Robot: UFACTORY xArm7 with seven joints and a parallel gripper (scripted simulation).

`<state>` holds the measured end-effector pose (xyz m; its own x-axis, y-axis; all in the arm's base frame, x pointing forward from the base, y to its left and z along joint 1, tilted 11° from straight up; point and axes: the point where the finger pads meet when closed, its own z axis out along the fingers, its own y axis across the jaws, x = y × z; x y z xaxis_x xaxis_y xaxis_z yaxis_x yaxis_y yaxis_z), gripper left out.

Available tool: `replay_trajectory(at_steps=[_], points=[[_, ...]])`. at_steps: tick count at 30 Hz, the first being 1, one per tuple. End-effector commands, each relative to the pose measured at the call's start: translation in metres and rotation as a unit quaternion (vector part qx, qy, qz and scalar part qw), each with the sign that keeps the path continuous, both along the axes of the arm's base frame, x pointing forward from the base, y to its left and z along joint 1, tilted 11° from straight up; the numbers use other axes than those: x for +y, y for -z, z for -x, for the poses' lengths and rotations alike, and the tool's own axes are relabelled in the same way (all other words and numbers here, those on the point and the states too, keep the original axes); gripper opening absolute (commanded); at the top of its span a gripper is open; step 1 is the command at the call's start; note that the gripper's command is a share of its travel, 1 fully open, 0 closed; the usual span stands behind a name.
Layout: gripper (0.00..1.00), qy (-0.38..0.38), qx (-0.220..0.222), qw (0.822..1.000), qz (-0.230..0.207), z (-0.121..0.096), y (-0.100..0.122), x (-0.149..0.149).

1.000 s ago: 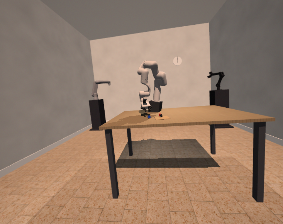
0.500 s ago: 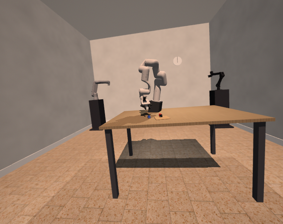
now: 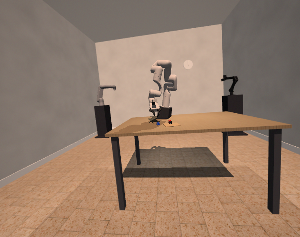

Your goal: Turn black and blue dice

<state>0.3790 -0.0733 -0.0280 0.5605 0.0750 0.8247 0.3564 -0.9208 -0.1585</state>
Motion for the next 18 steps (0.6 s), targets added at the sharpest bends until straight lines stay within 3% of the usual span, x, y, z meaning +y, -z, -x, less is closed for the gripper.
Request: replay_trajectory(at_steps=[1,10,12,18], points=[[0.42,-0.015,0.074,0.997,0.026,-0.008,-0.005,0.002],[0.42,-0.035,0.189,0.979,0.069,-0.019,-0.013,0.006],[0.42,-0.035,0.189,0.979,0.069,-0.019,-0.013,0.006],[0.42,-0.048,0.266,0.958,0.101,-0.028,-0.020,0.007]])
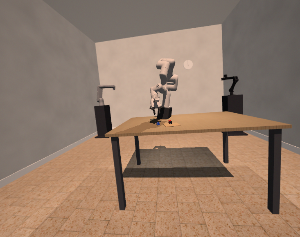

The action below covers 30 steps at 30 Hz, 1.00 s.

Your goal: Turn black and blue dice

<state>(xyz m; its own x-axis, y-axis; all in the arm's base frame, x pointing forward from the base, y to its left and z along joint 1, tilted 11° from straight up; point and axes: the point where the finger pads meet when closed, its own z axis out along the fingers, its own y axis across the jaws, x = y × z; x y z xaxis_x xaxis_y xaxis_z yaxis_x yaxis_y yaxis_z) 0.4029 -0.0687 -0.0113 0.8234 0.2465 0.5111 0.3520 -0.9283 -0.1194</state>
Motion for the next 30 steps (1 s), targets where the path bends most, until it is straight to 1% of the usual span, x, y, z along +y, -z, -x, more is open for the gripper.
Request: replay_trajectory(at_steps=[1,4,5,8,11,14,17,20,24,25,30], points=[[0.42,-0.016,0.083,0.996,0.009,-0.006,-0.005,0.003],[0.42,-0.021,0.108,0.994,0.017,-0.009,-0.006,0.004],[0.42,-0.021,0.108,0.994,0.017,-0.009,-0.006,0.004],[0.42,-0.024,0.138,0.990,0.031,-0.012,-0.009,0.004],[0.42,-0.024,0.140,0.989,0.032,-0.012,-0.009,0.004],[0.42,-0.030,0.169,0.984,0.041,-0.015,-0.011,0.006],[0.42,-0.032,0.189,0.980,0.051,-0.016,-0.012,0.005],[0.42,-0.033,0.199,0.978,0.056,-0.017,-0.012,0.005],[0.42,-0.033,0.202,0.977,0.058,-0.017,-0.012,0.005],[1.00,-0.033,0.202,0.977,0.058,-0.017,-0.012,0.005],[1.00,-0.033,0.202,0.977,0.058,-0.017,-0.012,0.005]])
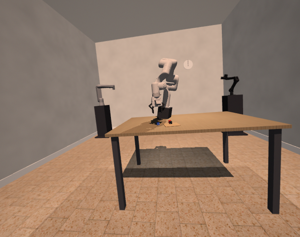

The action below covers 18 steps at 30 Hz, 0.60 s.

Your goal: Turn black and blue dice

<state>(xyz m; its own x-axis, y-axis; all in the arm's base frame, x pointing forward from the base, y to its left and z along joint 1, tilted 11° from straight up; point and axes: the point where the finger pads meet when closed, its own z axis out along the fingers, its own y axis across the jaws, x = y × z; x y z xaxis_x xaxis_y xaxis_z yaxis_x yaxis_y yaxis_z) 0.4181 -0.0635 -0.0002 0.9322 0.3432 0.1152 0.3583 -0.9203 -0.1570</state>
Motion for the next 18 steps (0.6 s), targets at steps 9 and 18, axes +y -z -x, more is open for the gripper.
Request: replay_trajectory(at_steps=[9,18], points=[[1.00,-0.002,0.000,1.000,0.001,-0.0016,-0.0011,-0.0006],[1.00,-0.052,-0.008,0.999,0.004,-0.0005,0.0008,-0.0010]])
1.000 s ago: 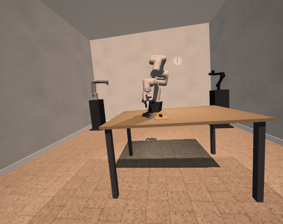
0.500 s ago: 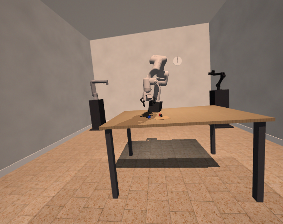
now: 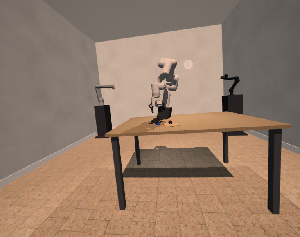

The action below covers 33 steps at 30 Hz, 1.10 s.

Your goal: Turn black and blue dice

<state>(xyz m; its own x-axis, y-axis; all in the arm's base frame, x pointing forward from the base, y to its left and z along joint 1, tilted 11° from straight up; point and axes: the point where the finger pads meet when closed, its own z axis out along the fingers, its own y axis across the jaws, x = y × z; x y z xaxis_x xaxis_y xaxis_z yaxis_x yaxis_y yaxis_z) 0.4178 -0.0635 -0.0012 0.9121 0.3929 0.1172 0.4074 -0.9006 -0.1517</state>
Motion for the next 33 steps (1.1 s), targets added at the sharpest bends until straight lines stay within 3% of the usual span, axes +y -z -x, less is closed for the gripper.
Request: replay_trajectory(at_steps=[1,7,11,14,16,19,27,28,29,32,33], points=[[1.00,-0.040,-0.009,0.999,0.003,-0.001,0.000,-0.001],[1.00,-0.139,-0.025,0.990,0.008,0.001,0.004,-0.002],[1.00,-0.220,-0.039,0.975,0.012,0.003,0.007,-0.002],[1.00,-0.221,-0.039,0.974,0.012,0.003,0.007,-0.002],[1.00,-0.283,-0.050,0.958,0.015,0.004,0.009,-0.002],[1.00,-0.316,-0.055,0.947,0.016,0.004,0.010,-0.002],[1.00,-0.453,-0.079,0.888,0.022,0.007,0.015,-0.003],[1.00,-0.455,-0.080,0.887,0.022,0.007,0.015,-0.003],[1.00,-0.484,-0.085,0.871,0.023,0.007,0.016,-0.003],[1.00,-0.490,-0.086,0.867,0.023,0.007,0.016,-0.003],[1.00,-0.525,-0.092,0.846,0.024,0.008,0.017,-0.003]])
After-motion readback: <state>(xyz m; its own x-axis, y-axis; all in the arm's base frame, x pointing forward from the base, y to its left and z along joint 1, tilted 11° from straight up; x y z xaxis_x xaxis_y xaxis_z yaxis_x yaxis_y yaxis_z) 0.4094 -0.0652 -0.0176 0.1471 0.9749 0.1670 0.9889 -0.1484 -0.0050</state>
